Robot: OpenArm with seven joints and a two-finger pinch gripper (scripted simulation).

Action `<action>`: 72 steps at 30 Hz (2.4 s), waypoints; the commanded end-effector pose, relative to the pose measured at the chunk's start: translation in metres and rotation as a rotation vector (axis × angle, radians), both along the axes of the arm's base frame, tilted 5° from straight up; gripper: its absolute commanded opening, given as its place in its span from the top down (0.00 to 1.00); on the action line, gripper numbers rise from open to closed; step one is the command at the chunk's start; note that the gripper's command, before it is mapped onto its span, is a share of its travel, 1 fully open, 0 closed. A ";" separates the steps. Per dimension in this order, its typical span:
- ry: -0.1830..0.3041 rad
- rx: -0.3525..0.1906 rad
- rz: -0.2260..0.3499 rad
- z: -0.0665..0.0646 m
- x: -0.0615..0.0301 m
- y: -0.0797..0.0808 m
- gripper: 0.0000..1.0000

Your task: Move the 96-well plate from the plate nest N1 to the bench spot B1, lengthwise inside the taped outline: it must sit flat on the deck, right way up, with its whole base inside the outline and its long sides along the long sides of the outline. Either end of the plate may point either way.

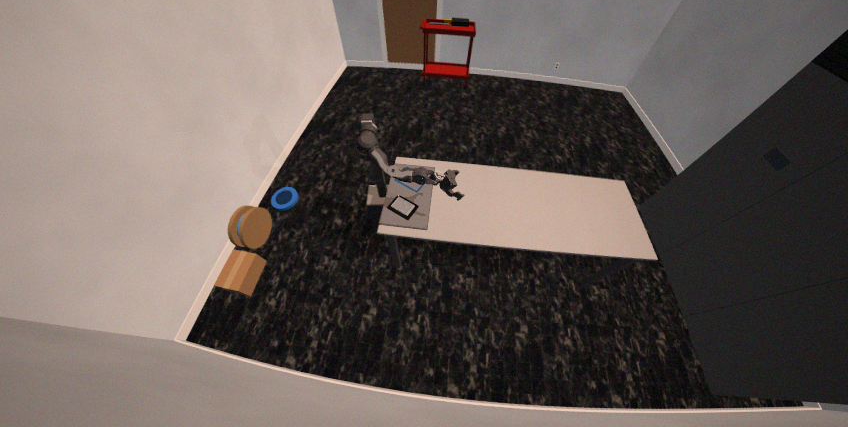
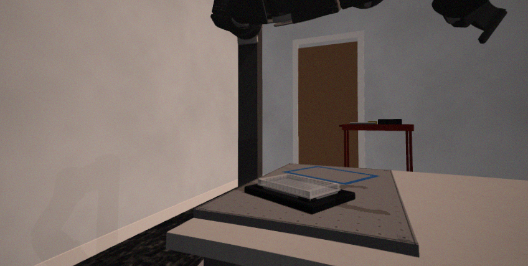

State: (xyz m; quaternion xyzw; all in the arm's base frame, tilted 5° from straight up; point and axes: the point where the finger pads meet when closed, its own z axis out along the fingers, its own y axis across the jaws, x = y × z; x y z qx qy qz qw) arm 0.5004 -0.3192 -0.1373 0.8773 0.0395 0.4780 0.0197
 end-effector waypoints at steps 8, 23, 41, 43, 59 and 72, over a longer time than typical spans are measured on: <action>0.049 -0.123 0.224 -0.019 -0.0392 0.004 0.23; 0.105 -0.247 0.441 -0.040 -0.0795 0.007 0.23; 0.161 -0.371 0.658 -0.061 -0.1194 0.010 0.23; 0.161 -0.371 0.658 -0.061 -0.1194 0.010 0.23; 0.215 -0.493 0.877 -0.083 -0.1591 0.014 0.23; 0.258 -0.590 1.052 -0.100 -0.1907 0.018 0.23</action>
